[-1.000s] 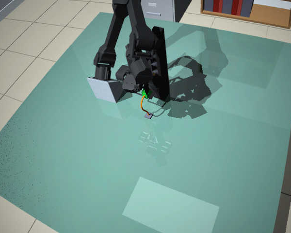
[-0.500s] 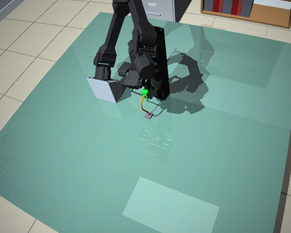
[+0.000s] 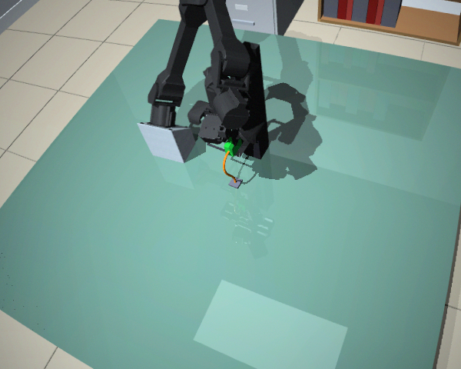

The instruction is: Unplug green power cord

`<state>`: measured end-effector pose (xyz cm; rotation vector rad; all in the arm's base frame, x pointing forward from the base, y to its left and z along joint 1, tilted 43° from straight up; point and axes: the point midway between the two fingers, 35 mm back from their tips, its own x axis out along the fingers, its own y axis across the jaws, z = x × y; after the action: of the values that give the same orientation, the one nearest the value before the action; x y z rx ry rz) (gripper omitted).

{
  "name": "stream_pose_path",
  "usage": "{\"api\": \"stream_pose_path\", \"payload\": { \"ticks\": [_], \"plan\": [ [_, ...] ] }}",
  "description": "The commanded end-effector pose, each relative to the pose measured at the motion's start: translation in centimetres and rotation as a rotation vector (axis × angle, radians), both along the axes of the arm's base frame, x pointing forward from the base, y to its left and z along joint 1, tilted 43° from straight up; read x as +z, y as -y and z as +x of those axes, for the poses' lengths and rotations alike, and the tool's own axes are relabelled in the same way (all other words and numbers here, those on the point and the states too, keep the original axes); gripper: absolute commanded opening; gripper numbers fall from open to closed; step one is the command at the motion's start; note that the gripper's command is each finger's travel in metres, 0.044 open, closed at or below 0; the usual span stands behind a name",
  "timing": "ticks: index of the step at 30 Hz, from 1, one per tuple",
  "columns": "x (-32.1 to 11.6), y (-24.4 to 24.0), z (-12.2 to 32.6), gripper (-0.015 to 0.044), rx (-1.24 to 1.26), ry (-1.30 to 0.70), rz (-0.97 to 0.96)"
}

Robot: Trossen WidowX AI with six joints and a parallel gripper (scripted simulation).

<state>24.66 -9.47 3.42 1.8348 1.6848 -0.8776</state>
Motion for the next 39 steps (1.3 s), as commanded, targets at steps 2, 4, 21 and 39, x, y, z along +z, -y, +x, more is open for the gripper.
{"api": "stream_pose_path", "payload": {
  "ticks": [2,4,21,39],
  "plan": [
    [0.0,0.0,0.0,0.0048,-0.001,0.0,0.0],
    [0.0,0.0,0.0,0.0035,-0.001,0.0,0.0],
    [-0.6,0.8,0.0,0.0,-0.001,0.0,-0.002],
    [-2.5,3.0,-0.5,0.0,-0.003,0.0,-0.004]
  ]
}}
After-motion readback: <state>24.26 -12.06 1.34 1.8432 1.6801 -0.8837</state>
